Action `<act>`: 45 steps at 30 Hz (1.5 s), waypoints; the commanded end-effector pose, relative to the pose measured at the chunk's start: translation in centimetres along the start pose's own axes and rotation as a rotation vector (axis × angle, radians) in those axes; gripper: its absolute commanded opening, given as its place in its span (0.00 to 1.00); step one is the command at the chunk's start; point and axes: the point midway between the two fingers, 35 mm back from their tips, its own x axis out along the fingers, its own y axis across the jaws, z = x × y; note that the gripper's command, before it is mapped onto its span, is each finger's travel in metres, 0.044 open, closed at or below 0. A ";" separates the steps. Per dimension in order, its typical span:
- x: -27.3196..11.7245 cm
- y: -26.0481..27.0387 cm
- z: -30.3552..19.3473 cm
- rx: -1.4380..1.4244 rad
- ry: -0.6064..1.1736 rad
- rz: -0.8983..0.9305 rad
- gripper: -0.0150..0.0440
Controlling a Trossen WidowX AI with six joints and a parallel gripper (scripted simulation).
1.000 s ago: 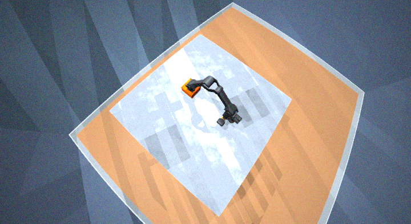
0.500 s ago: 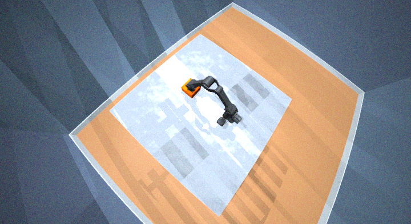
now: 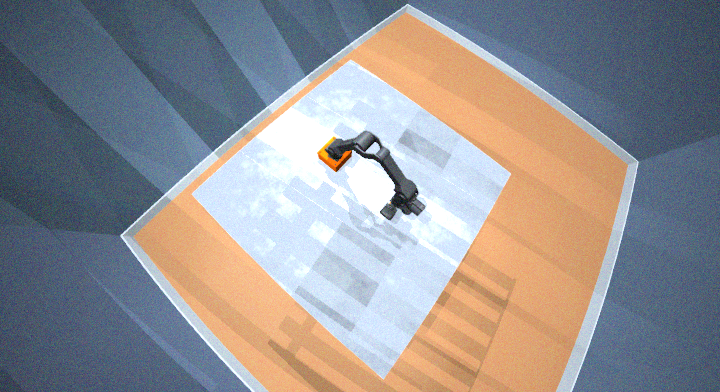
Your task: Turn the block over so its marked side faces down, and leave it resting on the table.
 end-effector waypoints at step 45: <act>0.2 0.0 -0.3 0.004 -0.537 0.002 0.25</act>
